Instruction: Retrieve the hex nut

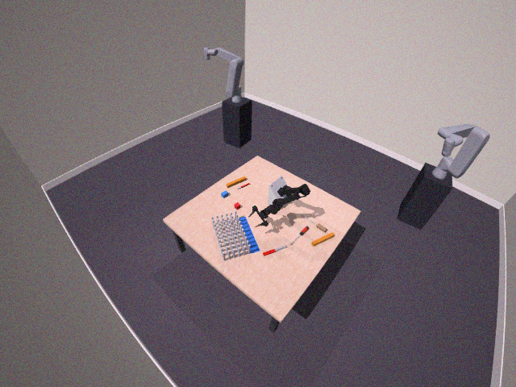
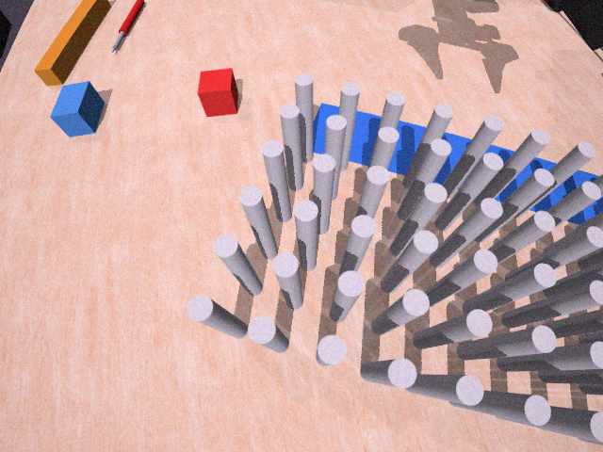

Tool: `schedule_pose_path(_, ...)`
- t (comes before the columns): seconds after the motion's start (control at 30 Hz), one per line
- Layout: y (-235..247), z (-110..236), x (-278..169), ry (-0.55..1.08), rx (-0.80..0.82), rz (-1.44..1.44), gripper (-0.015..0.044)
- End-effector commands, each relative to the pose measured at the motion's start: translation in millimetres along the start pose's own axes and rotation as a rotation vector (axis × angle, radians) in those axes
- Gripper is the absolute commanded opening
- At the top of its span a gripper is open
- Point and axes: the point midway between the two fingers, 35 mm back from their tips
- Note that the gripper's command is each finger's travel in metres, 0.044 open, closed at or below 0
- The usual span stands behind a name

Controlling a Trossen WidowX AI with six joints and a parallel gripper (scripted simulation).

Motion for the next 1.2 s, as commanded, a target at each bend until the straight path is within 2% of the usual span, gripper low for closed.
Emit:
schedule_pose_path(0.0, 0, 0, 1, -0.003, 0.003, 0.003, 0.0440)
schedule_pose_path(0.27, 16, -1, -1, 0.027, 0.028, -0.056, 0.0440)
schedule_pose_path(0.43, 72, 3, -10, 0.145, 0.098, -0.264, 0.0440)
schedule_pose_path(0.6, 135, 21, -21, 0.297, 0.137, -0.490, 0.0440)
schedule_pose_path(0.8, 205, 63, -35, 0.500, 0.123, -0.750, 0.0440)
schedule_pose_path(1.0, 290, 135, -41, 0.714, 0.169, -0.909, 0.0440)
schedule_pose_path(1.17, 318, 180, -50, 0.848, 0.130, -1.010, 0.0440)
Point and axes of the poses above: the point midway between the two fingers, 35 mm back from their tips, its own z axis back along the fingers, its own y axis across the jaws, x = y × z, and after that the axes turned 11 degrees about -z, right-handed
